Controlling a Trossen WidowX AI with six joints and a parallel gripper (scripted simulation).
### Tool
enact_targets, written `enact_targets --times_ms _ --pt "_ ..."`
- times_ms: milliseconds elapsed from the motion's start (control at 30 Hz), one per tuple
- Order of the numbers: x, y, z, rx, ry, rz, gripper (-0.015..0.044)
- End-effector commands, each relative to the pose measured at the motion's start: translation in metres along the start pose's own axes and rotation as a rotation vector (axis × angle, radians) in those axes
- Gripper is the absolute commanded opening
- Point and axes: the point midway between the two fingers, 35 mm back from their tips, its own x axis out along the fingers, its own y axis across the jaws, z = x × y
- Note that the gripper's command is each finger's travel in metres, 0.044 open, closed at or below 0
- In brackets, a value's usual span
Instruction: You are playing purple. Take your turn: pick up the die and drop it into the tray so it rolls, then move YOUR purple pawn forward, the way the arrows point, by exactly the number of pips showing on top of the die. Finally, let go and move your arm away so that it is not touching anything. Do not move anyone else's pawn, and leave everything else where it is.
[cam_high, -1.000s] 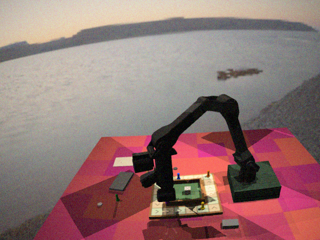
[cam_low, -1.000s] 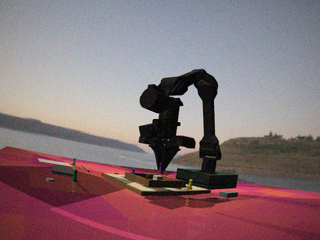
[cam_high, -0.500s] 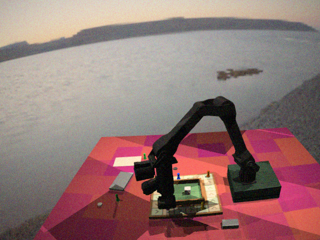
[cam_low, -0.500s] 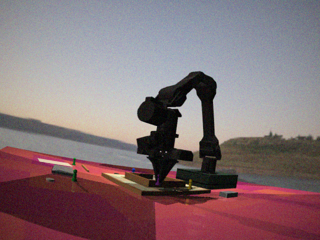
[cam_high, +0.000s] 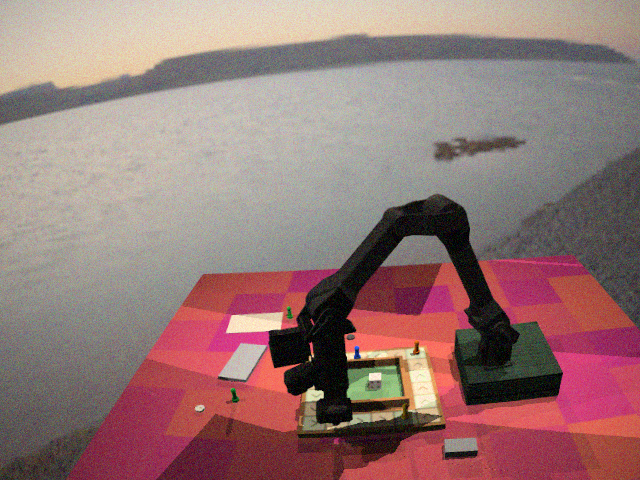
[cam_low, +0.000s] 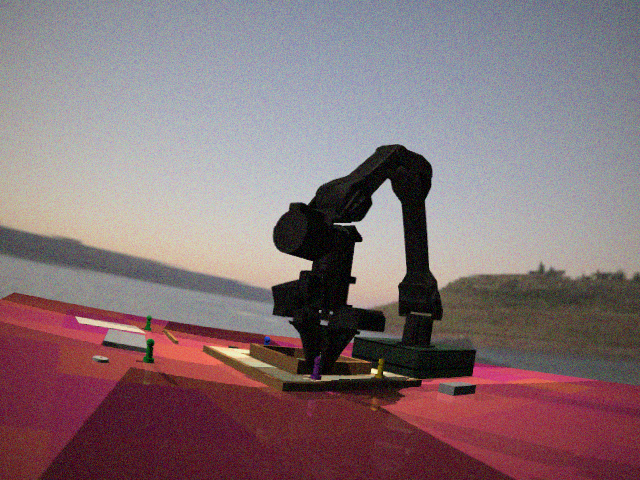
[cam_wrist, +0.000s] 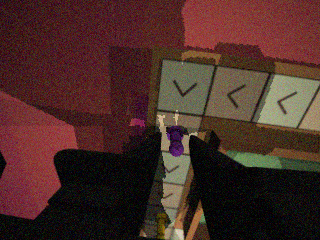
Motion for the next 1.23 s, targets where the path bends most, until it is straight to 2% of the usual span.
enact_targets --times_ms 0,67,200,300,433,633,833,867,1200 --pt "0.0 0.0 0.0 0.0 0.0 0.0 0.021" --pt "-0.003 0.0 0.0 0.0 0.0 0.0 0.0263" --pt "-0.047 0.0 0.001 0.004 0.001 -0.004 0.0368" --pt "-0.05 0.0 0.0 0.004 0.001 -0.004 0.044" --pt "-0.064 -0.014 -0.013 0.013 0.002 -0.006 0.044" --pt "-0.107 -0.062 -0.076 0.049 0.008 -0.011 0.044" --pt "-0.128 -0.091 -0.149 0.086 0.013 -0.014 0.044" --pt "-0.125 -0.083 -0.12 0.079 -0.001 -0.014 0.044" --pt "-0.125 -0.083 -0.12 0.079 -0.001 -0.014 0.044"
